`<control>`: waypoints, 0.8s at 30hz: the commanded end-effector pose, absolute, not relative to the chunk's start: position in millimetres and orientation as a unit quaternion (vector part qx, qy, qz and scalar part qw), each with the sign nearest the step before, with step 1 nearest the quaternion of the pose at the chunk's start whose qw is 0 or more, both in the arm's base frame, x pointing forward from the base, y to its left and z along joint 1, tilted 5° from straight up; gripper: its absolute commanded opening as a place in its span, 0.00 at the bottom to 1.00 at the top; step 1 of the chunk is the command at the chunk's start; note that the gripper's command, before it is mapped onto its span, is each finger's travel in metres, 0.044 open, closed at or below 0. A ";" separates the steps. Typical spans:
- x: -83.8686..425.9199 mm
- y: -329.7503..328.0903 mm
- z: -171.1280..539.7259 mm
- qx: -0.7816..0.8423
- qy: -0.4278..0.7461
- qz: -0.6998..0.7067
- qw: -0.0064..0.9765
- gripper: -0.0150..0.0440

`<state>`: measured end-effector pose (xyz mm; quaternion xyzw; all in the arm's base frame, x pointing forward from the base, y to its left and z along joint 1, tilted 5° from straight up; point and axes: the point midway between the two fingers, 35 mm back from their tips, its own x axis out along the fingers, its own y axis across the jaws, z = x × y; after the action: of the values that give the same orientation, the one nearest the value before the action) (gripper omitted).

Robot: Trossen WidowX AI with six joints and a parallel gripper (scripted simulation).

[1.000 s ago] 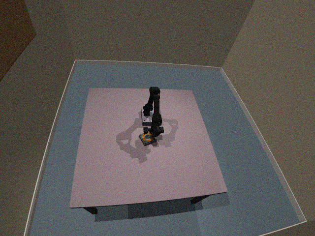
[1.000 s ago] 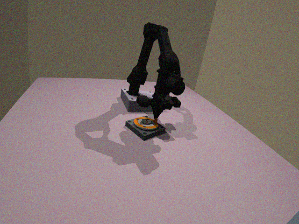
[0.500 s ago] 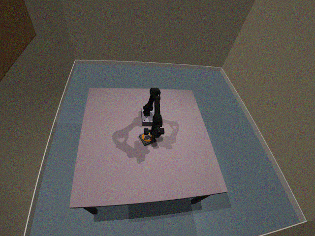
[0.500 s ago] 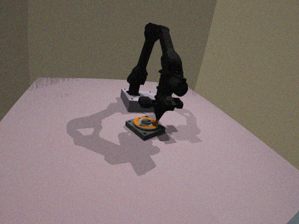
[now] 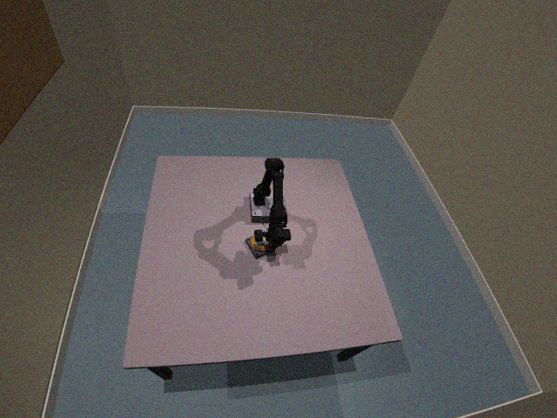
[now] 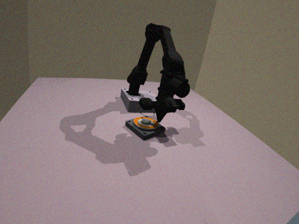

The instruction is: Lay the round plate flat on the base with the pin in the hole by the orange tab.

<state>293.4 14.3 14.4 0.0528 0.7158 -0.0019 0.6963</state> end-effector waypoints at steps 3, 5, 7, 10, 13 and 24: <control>301.7 8.6 13.5 0.051 0.716 -0.004 0.696 0.25; 303.7 7.1 13.6 0.051 0.716 -0.004 0.697 0.25; 305.8 5.5 13.7 0.051 0.716 -0.004 0.697 0.25; 308.8 3.2 13.8 0.051 0.716 -0.004 0.697 0.25; 311.5 0.7 13.9 0.051 0.716 -0.004 0.697 0.25; 316.8 -6.1 13.7 0.050 0.715 -0.004 0.697 0.25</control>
<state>315.4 -1.7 15.6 0.0528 0.7132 -0.0019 0.6989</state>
